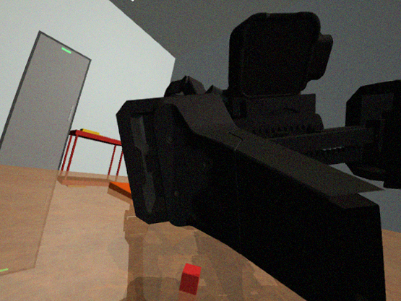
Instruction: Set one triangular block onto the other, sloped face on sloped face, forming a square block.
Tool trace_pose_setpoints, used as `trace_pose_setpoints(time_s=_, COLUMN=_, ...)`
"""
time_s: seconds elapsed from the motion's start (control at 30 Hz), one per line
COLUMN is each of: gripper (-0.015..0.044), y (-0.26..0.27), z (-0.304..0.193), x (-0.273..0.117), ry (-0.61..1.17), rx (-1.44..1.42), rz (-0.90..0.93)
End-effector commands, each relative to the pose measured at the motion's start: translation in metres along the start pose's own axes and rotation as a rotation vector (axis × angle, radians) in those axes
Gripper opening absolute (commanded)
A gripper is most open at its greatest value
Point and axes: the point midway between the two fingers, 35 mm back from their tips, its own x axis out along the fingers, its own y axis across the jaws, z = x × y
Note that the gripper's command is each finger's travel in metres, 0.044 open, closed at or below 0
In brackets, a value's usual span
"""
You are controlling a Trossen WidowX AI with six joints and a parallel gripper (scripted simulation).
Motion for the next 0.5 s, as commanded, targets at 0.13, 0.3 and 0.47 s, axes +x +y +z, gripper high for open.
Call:
trace_pose_setpoints(time_s=0.13, gripper=0.0440, y=0.008, z=-0.029, x=-0.015, ry=0.203, rx=-0.220, rz=-0.023)
trace_pose_setpoints(time_s=0.3, gripper=0.0440, y=0.013, z=-0.065, x=-0.054, ry=0.501, rx=-0.534, rz=-0.010)
trace_pose_setpoints(time_s=0.47, gripper=0.0440, y=0.010, z=-0.088, x=-0.112, ry=0.806, rx=-0.835, rz=0.056)
